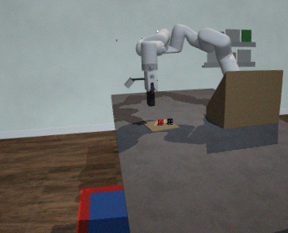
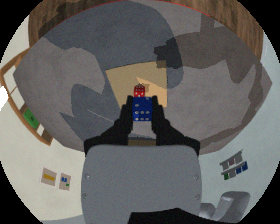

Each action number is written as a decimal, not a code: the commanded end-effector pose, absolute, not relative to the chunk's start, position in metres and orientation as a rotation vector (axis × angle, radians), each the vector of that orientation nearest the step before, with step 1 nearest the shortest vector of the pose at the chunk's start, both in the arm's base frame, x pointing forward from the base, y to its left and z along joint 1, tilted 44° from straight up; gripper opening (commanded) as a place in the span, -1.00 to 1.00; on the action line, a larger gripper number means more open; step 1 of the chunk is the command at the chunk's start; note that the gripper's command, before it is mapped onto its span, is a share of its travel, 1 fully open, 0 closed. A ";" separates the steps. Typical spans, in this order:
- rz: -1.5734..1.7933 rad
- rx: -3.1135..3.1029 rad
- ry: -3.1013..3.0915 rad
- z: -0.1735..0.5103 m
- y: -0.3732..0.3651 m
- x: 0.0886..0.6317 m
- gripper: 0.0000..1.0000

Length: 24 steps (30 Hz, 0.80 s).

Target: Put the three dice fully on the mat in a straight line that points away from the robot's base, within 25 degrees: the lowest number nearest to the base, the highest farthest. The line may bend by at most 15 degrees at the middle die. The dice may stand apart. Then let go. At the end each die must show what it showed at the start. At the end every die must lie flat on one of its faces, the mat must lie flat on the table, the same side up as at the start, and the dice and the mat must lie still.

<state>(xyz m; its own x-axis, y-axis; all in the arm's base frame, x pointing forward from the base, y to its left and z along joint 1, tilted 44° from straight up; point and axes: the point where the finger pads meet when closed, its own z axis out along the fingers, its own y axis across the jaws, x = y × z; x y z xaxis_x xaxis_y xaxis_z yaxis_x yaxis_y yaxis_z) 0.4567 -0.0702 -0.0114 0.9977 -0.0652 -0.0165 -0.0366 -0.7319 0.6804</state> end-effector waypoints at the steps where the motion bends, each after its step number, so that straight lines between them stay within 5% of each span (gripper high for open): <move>1: -0.033 2.376 -0.122 -0.014 -0.066 0.461 -0.58; 24: -0.032 2.376 -0.122 -0.031 -0.083 0.460 -0.58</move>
<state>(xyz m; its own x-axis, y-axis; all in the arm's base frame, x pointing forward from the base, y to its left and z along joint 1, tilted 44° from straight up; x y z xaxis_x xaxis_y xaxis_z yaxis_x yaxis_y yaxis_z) 0.4596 -0.0751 -0.0220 0.9949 -0.1003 0.0093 -0.0788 -0.7174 0.6922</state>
